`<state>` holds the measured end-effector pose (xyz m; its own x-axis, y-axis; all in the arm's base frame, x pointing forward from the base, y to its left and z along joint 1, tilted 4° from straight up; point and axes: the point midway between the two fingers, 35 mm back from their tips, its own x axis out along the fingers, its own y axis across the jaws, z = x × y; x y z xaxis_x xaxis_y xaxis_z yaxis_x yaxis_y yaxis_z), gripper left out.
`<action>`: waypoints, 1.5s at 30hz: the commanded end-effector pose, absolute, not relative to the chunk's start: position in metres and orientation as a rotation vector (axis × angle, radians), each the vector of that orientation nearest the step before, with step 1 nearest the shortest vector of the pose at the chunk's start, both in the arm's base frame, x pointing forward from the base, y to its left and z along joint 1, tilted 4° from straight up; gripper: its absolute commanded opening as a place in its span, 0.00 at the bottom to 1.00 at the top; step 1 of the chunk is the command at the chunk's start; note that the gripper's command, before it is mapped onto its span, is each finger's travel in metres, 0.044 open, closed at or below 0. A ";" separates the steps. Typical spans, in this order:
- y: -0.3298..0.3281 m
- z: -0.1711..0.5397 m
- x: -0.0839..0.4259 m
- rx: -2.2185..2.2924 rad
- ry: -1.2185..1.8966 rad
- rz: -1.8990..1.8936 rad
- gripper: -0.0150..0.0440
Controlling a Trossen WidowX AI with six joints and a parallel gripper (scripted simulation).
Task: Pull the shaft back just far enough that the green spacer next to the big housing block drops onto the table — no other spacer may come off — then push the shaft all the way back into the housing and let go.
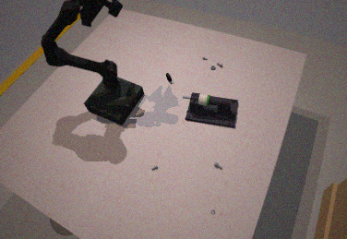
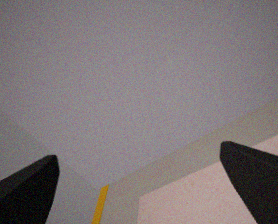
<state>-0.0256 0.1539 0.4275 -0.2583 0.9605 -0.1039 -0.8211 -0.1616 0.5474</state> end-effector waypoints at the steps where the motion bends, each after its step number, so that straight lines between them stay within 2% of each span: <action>1: 0.154 0.427 -0.025 0.314 0.600 1.740 0.98; 2: 0.156 0.426 -0.022 0.316 0.602 1.731 1.00; 11: 0.185 0.403 0.046 0.323 0.599 1.525 1.00; 20: 0.204 0.327 0.179 0.247 0.574 1.123 1.00; 30: 0.159 0.209 0.295 0.101 0.602 0.656 1.00; 35: 0.116 0.147 0.326 0.011 0.639 0.428 1.00; 40: 0.067 0.091 0.337 -0.084 0.691 0.217 1.00; 45: 0.054 0.085 0.341 -0.097 0.699 0.190 1.00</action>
